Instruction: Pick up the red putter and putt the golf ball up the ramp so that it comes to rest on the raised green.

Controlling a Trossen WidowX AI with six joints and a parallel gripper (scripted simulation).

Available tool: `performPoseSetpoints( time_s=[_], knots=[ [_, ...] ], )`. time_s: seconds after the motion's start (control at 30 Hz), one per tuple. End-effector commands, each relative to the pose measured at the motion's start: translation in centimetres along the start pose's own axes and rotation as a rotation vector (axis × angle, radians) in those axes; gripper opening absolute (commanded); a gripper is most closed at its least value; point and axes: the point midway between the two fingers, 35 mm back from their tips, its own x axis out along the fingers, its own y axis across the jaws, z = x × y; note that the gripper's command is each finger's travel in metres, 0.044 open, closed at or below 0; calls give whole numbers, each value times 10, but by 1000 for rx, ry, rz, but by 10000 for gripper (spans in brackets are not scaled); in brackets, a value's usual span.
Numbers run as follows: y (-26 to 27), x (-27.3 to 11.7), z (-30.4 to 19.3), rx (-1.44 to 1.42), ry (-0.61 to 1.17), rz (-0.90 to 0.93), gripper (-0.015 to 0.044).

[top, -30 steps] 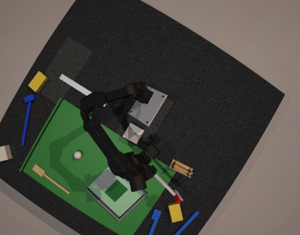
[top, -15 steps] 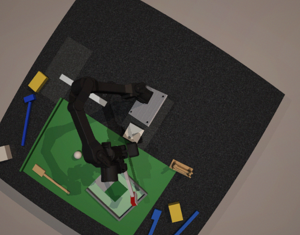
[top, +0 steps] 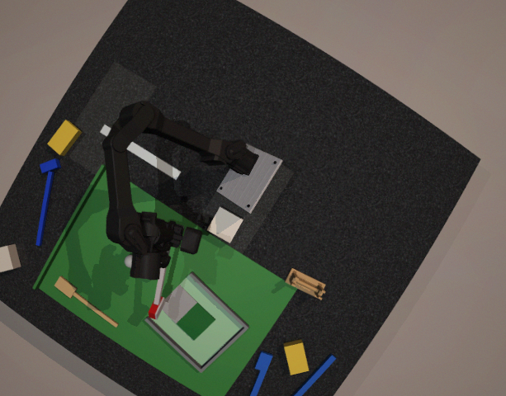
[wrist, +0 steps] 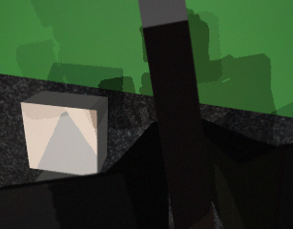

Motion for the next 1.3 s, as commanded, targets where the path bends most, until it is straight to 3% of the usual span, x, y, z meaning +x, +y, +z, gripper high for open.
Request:
performPoseSetpoints(
  time_s=[0.0,0.4,1.27],
  knots=[
    [-24,-2,-17,135,8,-30,0],
    [-80,-7,-72,511,31,-108,0],
    [-86,40,-75,517,30,-111,0]
  ],
)
